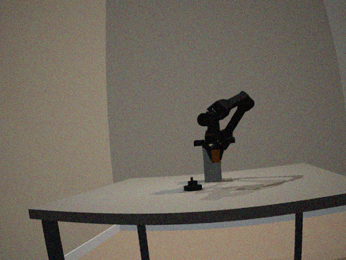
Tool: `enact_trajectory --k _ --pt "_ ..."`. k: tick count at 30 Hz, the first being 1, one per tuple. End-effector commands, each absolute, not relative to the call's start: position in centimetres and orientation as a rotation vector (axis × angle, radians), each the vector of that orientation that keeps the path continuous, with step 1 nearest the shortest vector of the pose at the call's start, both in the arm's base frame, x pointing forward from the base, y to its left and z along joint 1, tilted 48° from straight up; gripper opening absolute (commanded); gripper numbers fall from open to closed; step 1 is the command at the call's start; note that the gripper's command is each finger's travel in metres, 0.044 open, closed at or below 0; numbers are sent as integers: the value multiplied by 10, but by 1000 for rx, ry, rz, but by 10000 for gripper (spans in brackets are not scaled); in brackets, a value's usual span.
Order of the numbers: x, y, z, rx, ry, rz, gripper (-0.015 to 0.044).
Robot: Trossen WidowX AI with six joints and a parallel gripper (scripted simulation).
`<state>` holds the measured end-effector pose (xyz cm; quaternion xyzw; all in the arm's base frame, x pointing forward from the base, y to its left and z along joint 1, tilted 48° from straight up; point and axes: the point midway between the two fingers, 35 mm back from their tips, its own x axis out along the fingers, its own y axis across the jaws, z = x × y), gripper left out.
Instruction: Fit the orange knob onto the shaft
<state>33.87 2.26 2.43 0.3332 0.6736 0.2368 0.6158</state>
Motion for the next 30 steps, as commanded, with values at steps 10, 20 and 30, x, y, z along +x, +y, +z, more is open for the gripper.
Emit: enact_trajectory --k 10,20,30 --pt "345 0 -14 761 1544 543 0" --pt "345 -14 -44 760 1544 546 0" --pt "342 -27 -73 761 1543 550 0"
